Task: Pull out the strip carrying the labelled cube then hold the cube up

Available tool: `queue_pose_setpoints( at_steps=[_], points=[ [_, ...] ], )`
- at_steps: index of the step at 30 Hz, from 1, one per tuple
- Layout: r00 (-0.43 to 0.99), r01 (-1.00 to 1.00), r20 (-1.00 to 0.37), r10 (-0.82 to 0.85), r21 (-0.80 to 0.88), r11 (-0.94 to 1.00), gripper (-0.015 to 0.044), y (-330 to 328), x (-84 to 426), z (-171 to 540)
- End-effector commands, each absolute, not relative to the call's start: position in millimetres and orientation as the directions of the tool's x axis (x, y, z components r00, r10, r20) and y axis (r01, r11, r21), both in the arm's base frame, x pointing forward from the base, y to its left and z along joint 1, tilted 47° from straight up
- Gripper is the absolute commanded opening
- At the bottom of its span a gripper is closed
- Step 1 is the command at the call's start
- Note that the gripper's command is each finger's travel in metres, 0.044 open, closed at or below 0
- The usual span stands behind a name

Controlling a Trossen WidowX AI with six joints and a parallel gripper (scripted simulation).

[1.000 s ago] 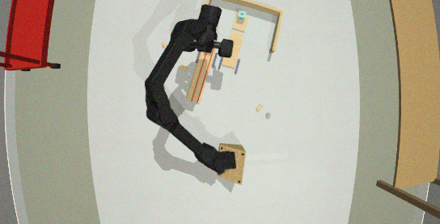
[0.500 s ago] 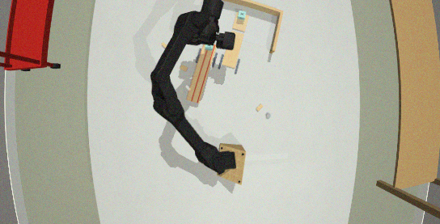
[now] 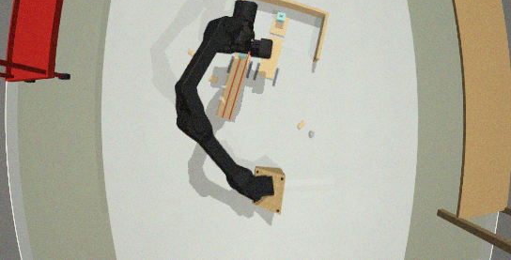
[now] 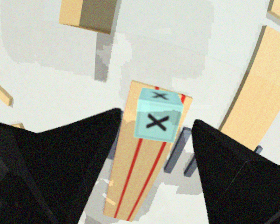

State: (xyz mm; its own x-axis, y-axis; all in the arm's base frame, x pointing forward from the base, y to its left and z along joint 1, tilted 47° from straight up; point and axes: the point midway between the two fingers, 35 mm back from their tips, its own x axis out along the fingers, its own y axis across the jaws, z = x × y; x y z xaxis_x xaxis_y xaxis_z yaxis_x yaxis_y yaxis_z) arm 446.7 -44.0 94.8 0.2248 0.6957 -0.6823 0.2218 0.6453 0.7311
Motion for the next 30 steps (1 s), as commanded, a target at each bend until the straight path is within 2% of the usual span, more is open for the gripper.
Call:
queue_pose_setpoints(
  at_steps=[1, 15, 19, 25, 29, 30],
  points=[
    [0.221, 0.229, -0.681, 0.698, 0.732, 0.642, 0.025, -38.4, 447.1, 89.2],
    [0.222, 0.228, -0.68, 0.699, 0.733, 0.641, 0.025, -26.3, 450.1, 77.8],
    [0.223, 0.222, -0.682, 0.696, 0.731, 0.645, 0.0145, -28.0, 450.6, 79.6],
    [0.223, 0.222, -0.682, 0.696, 0.731, 0.645, 0.0105, -28.0, 450.6, 79.6],
    [0.222, 0.222, -0.683, 0.696, 0.731, 0.645, 0.0, -29.4, 447.8, 80.4],
    [0.222, 0.223, -0.683, 0.696, 0.731, 0.646, 0.0, -31.1, 444.3, 81.3]
  ],
)
